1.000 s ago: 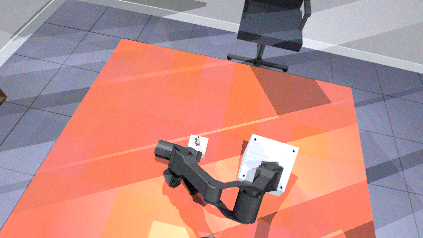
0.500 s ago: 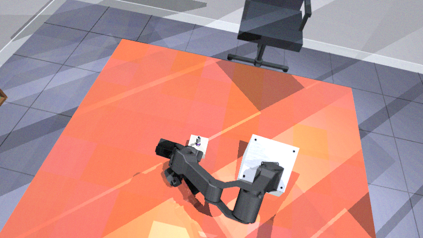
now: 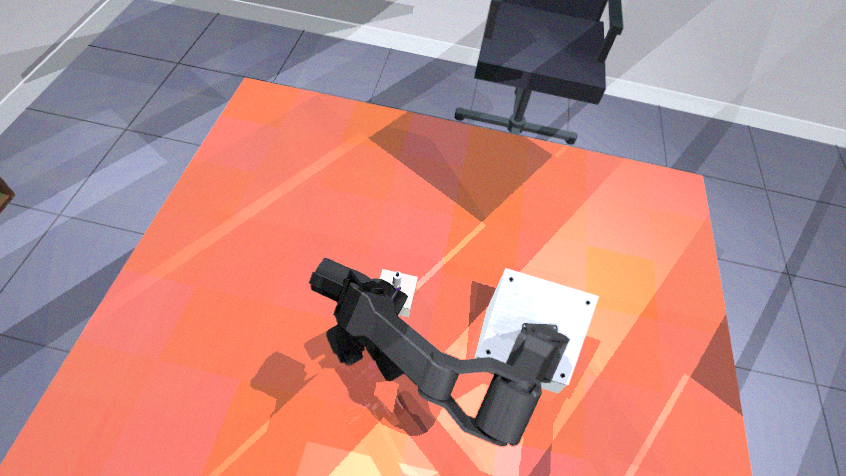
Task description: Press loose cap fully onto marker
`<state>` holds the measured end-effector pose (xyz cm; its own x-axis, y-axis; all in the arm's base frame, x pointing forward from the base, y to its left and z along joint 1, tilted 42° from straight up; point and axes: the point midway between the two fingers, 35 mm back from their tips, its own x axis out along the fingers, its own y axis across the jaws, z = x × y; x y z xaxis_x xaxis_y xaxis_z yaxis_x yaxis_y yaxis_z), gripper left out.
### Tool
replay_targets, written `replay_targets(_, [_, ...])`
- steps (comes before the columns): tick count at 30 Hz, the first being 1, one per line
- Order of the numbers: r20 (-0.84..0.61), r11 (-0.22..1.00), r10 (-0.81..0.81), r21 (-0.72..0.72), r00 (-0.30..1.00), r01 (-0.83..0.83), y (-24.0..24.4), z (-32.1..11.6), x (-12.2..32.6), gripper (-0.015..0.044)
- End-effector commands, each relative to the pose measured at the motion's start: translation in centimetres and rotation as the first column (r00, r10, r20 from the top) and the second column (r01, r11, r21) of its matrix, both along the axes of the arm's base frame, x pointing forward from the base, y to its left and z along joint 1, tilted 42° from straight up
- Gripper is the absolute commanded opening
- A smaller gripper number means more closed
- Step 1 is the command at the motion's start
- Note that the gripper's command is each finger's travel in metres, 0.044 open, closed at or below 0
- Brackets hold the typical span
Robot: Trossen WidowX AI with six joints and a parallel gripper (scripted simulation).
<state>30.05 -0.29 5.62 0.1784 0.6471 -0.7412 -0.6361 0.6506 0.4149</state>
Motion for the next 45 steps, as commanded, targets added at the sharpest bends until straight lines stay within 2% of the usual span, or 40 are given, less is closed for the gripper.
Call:
replay_targets(1, [0.01,1.0,0.0,-0.006,1.0,0.0,-0.8,1.0,-0.1,0.0])
replay_targets(23, [0.004,1.0,-0.005,-0.03,1.0,0.005,-7.8,-1.0,-0.8,0.0])
replay_targets(45, [0.008,1.0,0.0,-0.015,1.0,0.0,-15.2,-3.6,-3.8,0.0])
